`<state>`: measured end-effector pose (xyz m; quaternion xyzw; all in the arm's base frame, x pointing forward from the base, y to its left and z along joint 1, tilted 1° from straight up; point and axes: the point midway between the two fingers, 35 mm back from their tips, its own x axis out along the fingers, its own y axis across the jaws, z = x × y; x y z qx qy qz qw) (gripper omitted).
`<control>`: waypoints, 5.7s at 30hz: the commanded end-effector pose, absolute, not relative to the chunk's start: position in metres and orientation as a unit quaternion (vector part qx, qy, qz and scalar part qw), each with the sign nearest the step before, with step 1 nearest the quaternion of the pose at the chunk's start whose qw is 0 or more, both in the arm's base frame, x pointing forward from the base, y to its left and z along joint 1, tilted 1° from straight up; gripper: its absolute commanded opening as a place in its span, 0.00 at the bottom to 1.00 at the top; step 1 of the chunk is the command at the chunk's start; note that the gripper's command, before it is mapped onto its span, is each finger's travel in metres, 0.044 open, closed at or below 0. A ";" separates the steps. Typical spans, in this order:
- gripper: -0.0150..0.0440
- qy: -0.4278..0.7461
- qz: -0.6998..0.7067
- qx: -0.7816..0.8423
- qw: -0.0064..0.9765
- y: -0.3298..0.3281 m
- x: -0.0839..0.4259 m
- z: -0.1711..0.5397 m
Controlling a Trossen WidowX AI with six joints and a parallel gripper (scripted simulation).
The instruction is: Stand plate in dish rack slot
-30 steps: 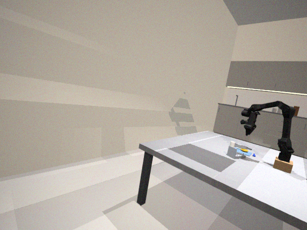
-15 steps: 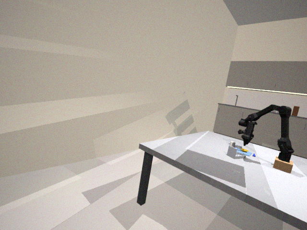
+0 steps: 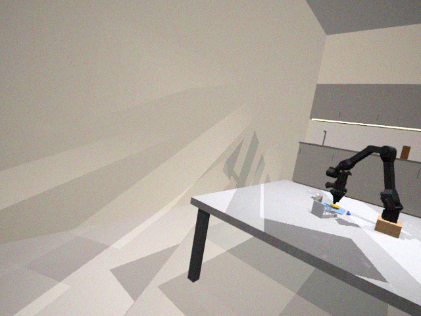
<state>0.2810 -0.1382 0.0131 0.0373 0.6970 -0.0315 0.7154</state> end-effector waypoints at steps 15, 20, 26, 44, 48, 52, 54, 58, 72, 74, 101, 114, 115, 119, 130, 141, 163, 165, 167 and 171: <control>0.93 0.699 -0.033 0.038 0.714 -0.139 0.280 -0.017; 0.84 0.699 -0.033 0.038 0.714 -0.139 0.280 -0.019; 0.84 0.699 -0.033 0.038 0.714 -0.139 0.280 -0.019; 0.45 0.699 -0.033 0.038 0.714 -0.142 0.284 -0.002; 0.27 0.698 -0.033 0.038 0.714 -0.144 0.288 0.019; 0.25 0.698 -0.033 0.037 0.714 -0.146 0.291 0.039; 0.25 0.698 -0.033 0.037 0.715 -0.146 0.292 0.049; 0.25 0.697 -0.033 0.037 0.715 -0.147 0.293 0.069; 0.25 0.698 -0.033 0.037 0.714 -0.148 0.295 0.129; 0.25 0.698 -0.033 0.037 0.714 -0.148 0.295 0.137; 0.25 0.682 -0.155 0.172 0.694 0.009 0.266 0.154; 0.25 0.700 0.013 0.158 0.696 0.020 0.278 0.116; 0.25 0.699 0.027 0.157 0.697 0.021 0.279 0.113; 0.25 0.691 0.086 0.153 0.701 0.024 0.282 0.101; 0.25 0.638 0.235 0.141 0.720 0.030 0.289 0.074; 0.25 0.545 0.361 0.121 0.747 0.032 0.292 0.053; 0.25 0.272 0.509 0.049 0.815 0.030 0.284 0.037; 0.25 0.244 0.515 0.040 0.821 0.029 0.283 0.037; 0.25 0.216 0.519 0.031 0.827 0.029 0.282 0.037; 0.25 0.159 0.523 0.011 0.837 0.027 0.278 0.038</control>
